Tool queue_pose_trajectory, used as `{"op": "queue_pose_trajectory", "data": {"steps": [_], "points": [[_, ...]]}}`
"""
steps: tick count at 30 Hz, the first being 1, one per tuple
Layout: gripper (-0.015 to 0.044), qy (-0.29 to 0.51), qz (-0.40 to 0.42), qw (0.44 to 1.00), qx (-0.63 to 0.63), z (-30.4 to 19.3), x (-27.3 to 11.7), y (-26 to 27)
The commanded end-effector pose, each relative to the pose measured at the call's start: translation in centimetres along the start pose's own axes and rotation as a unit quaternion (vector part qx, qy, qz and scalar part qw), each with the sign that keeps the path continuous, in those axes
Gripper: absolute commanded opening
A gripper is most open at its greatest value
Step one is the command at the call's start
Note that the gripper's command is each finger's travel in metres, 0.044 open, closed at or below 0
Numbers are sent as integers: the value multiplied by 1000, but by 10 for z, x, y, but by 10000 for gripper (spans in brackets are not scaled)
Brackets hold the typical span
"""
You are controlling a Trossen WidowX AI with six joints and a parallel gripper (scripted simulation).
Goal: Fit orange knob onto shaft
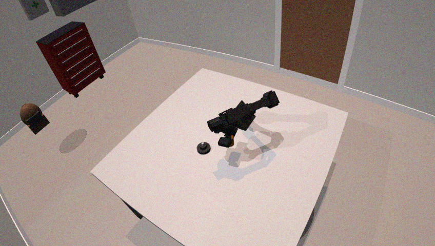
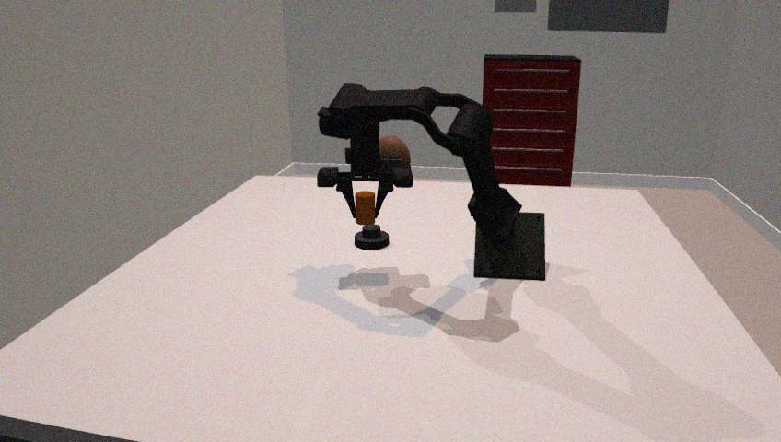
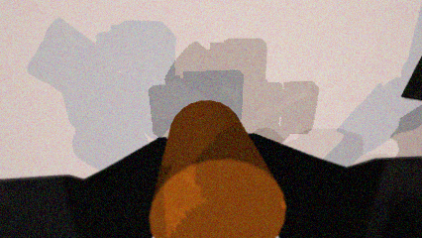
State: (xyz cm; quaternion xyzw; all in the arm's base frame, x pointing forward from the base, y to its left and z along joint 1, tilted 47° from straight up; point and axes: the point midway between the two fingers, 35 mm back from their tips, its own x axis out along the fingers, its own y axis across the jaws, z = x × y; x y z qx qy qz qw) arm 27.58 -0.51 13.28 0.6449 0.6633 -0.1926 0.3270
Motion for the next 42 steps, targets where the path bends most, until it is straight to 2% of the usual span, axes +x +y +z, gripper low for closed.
{"op": "queue_pose_trajectory", "data": {"steps": [1,24,33,42], "points": [[0,-4,-7,1000,4,3,15,2],[0,-1,-12,1000,-1,8,120,6],[0,0,-12,1000,-1,7,126,2],[236,-1,-16,1000,-3,7,125,3]]}}
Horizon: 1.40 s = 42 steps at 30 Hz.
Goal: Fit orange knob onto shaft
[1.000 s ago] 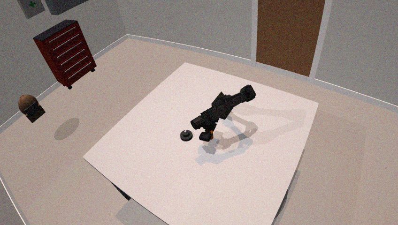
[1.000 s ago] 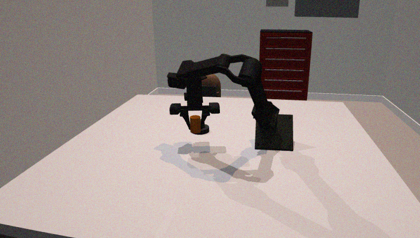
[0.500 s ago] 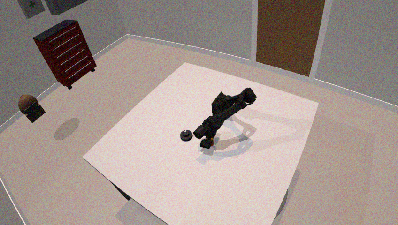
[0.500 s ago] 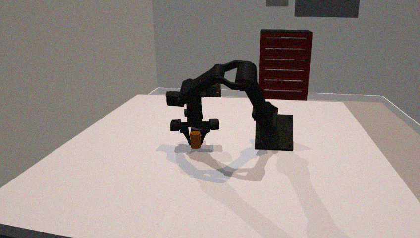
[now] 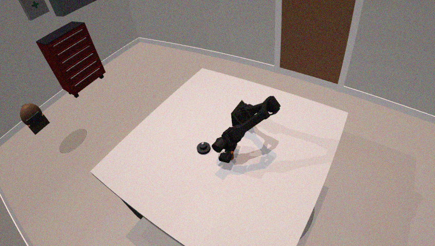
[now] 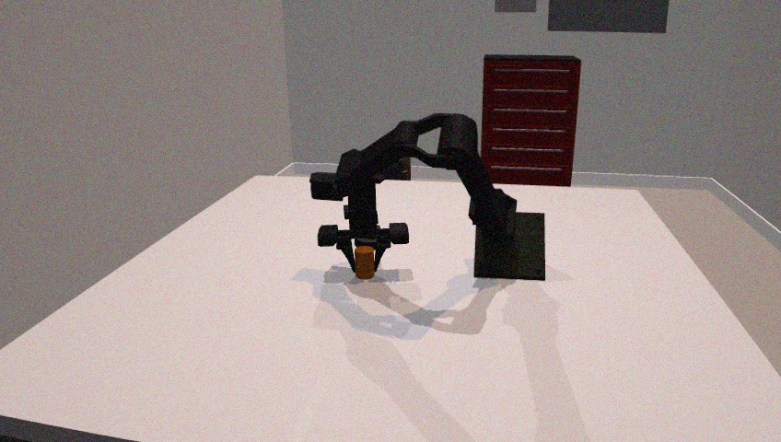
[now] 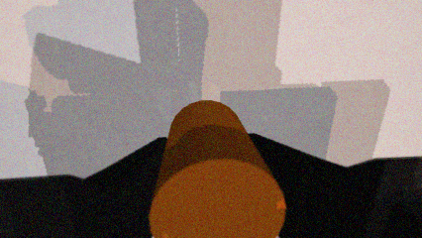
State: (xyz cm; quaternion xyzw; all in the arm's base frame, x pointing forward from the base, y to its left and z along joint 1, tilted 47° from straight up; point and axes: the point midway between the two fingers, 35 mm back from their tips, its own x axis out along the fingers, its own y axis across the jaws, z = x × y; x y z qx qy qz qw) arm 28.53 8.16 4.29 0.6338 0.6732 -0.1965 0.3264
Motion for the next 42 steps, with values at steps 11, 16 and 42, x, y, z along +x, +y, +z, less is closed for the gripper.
{"op": "queue_pose_trajectory", "data": {"steps": [11,16,42], "points": [[240,0,-1,1000,0,0,0,0],[240,0,-1,1000,0,0,0,0],[440,-2,1,1000,2,2,-57,0]]}}
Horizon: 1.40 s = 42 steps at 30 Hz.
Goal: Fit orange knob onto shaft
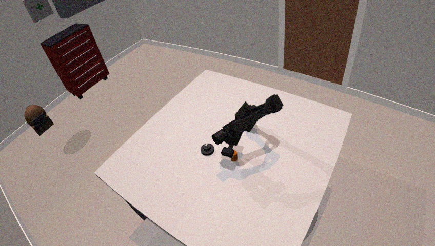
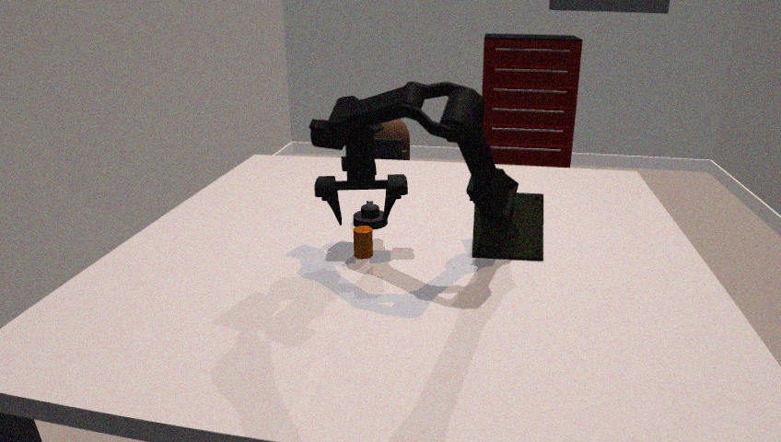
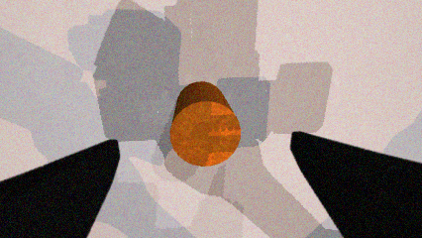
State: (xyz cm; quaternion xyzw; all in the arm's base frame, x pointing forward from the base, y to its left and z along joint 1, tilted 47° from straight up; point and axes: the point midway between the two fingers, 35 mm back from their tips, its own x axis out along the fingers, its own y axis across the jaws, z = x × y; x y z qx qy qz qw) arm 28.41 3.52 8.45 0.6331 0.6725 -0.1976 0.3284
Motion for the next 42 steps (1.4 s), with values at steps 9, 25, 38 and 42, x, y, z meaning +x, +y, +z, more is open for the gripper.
{"op": "queue_pose_trajectory", "data": {"steps": [9,25,38,42], "points": [[440,0,1,1000,2,1,19,1],[440,1,2,1000,2,0,45,1],[440,3,3,1000,2,-1,63,0],[335,3,3,1000,2,-1,63,0]]}}
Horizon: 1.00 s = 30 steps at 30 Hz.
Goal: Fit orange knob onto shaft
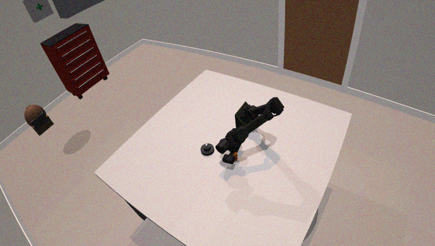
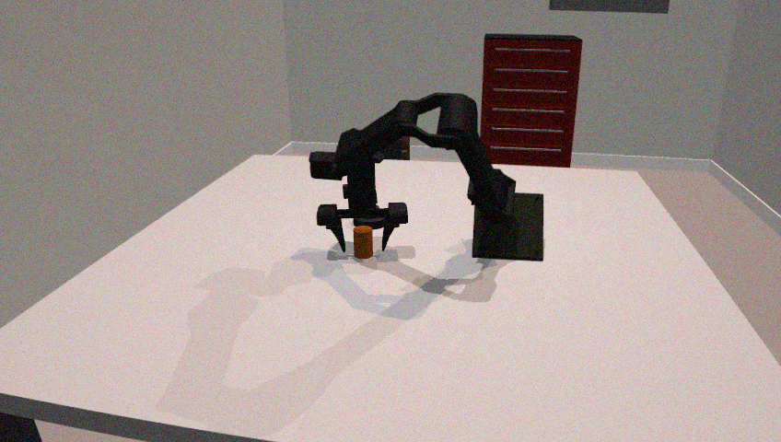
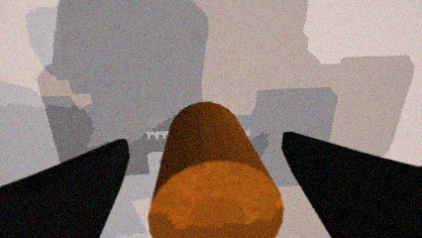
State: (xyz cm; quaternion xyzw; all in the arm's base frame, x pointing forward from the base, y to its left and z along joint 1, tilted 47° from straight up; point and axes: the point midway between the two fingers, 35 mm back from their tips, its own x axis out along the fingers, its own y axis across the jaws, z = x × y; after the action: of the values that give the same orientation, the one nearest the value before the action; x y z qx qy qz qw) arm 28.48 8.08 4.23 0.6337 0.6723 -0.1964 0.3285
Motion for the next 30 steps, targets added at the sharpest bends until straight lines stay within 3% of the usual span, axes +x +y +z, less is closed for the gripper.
{"op": "queue_pose_trajectory", "data": {"steps": [1,6,13,18,30], "points": [[309,2,2,1000,3,0,1,0],[177,2,2,1000,3,0,1,0],[131,2,2,1000,3,0,1,0],[0,1,2,1000,3,1,-6,2],[0,-6,3,1000,2,6,-43,8]]}}
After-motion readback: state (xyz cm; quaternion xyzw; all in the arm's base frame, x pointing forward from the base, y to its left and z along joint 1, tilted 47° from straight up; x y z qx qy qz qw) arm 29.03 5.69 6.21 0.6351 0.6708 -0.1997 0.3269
